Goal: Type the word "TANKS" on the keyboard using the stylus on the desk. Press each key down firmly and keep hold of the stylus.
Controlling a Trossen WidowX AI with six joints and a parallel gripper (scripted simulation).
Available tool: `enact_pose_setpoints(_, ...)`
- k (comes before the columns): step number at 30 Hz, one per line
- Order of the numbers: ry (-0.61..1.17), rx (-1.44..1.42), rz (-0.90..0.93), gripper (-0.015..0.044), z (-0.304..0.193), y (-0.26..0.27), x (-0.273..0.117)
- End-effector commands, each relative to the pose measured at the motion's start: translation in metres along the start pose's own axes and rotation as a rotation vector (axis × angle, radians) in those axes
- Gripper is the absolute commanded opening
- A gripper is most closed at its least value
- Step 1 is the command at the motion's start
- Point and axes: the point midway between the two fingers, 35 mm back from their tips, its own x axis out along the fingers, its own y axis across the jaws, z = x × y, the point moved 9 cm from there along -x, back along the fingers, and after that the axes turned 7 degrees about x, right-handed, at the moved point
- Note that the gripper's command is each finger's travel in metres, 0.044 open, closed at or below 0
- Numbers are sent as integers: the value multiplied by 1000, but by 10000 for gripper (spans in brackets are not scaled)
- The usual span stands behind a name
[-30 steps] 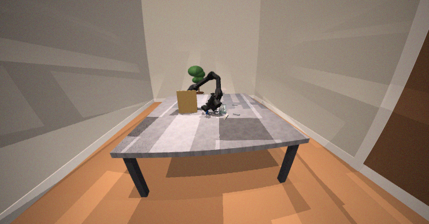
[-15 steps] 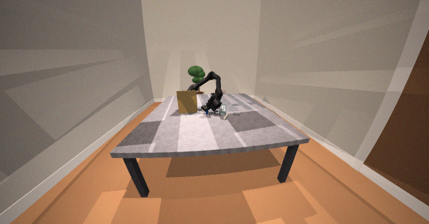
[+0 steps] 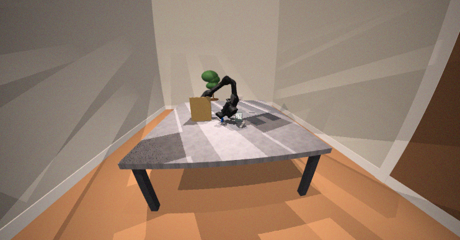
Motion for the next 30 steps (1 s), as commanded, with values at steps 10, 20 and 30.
enact_pose_setpoints(10,-23,-3,6,131,-10,-1,-22)
enact_pose_setpoints(20,-143,-768,140,150,-13,-29,-32)
enact_pose_setpoints(30,-434,-1619,158,150,-19,-62,-39)
